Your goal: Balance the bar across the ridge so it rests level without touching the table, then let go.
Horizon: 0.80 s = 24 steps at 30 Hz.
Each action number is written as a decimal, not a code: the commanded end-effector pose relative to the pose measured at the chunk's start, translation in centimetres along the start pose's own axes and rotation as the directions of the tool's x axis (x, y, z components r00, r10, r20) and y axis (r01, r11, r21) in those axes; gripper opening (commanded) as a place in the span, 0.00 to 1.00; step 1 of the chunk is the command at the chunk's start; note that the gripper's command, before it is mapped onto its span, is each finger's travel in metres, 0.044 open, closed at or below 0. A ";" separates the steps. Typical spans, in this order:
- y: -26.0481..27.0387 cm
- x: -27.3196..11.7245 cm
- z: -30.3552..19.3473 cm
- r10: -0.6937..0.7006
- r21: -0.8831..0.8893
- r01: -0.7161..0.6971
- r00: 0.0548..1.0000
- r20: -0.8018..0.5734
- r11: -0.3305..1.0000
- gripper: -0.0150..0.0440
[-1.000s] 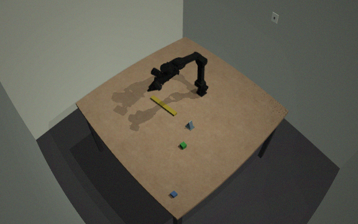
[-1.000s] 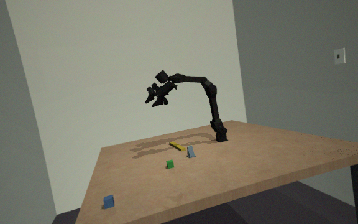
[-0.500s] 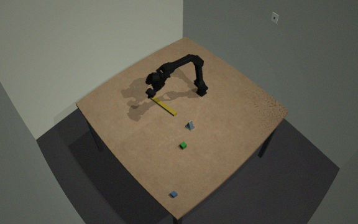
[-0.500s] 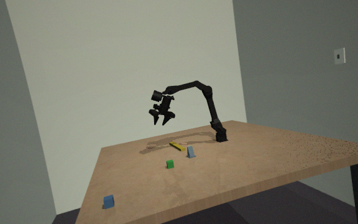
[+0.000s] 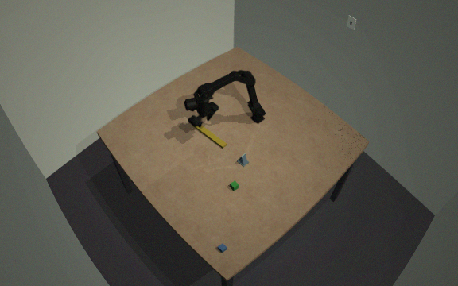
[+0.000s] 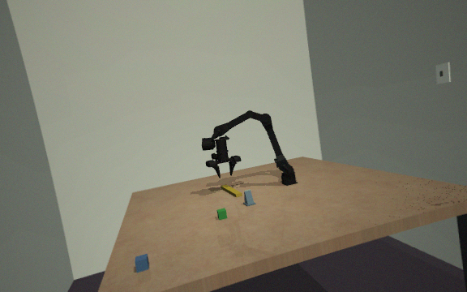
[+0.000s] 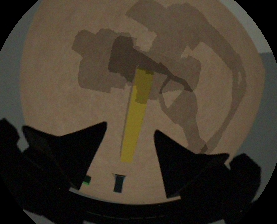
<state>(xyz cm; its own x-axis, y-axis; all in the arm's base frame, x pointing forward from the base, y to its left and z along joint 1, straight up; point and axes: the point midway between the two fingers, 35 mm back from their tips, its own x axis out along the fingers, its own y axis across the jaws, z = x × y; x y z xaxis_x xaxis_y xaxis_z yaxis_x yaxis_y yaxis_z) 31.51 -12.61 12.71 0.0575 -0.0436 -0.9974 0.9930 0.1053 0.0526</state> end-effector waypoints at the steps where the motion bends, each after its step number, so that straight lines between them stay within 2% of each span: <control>1: -0.6 0.6 -0.3 -0.025 0.021 0.026 0.999 -0.035 0.999 0.79; 6: -0.6 1.0 -0.3 -0.025 0.021 0.026 0.999 -0.035 0.999 0.79; 14: -0.7 5.0 -0.5 -0.025 0.021 0.026 0.999 -0.035 0.999 0.79; 24: -0.7 5.4 -0.5 -0.025 0.021 0.026 0.999 -0.035 0.999 0.79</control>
<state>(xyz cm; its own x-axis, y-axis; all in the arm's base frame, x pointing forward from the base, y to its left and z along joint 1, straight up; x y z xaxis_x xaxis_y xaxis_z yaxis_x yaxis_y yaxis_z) 31.14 -12.56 7.79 0.0342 -0.0188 -0.9992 0.9956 0.0873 0.0325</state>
